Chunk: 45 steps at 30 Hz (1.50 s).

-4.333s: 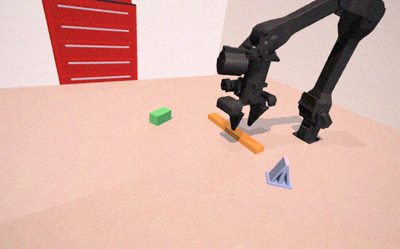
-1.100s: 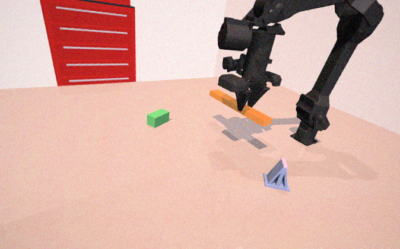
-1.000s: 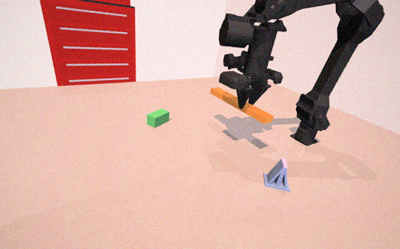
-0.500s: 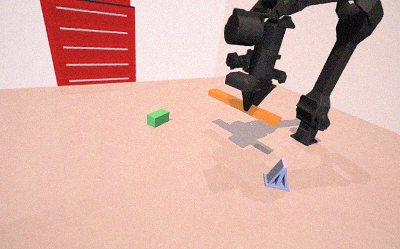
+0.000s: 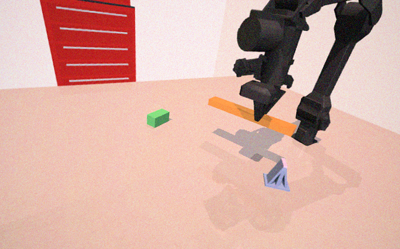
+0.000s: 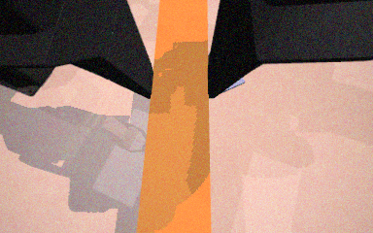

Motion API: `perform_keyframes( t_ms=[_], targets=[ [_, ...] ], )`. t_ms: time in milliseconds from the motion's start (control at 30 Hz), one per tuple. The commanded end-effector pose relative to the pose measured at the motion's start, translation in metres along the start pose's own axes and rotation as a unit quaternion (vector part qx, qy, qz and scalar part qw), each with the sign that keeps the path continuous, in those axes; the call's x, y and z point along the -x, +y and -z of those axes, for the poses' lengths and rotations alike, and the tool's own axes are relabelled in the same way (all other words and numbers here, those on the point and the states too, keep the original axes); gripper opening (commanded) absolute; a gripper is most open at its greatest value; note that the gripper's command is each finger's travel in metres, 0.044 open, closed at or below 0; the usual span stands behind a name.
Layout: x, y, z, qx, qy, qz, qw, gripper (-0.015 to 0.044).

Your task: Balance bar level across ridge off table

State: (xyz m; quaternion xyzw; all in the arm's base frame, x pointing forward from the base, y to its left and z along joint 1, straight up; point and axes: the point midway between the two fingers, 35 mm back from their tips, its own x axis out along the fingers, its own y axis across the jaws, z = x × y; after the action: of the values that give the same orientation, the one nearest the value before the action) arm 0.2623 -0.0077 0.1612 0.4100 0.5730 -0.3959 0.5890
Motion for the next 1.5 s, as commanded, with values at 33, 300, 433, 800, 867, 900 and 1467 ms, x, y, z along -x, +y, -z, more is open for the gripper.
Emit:
perform_keyframes(
  t_ms=[33,300,433,800,867,900,1467],
  targets=[
    [0.0,0.012,0.017,0.036,-0.001,0.001,0.999,0.0],
    [0.0,0.023,0.045,0.09,0.001,0.001,0.996,0.0],
    [0.0,0.028,0.059,0.117,0.002,0.0,0.993,0.0],
    [0.0,0.033,0.1,0.19,0.004,0.0,0.982,0.0],
    [0.001,0.033,0.107,0.203,0.004,-0.001,0.979,0.0],
    [0.001,0.032,0.111,0.21,0.004,-0.001,0.978,0.0],
    [-0.016,0.03,0.12,0.225,0.005,-0.001,0.974,0.0]
  ],
)
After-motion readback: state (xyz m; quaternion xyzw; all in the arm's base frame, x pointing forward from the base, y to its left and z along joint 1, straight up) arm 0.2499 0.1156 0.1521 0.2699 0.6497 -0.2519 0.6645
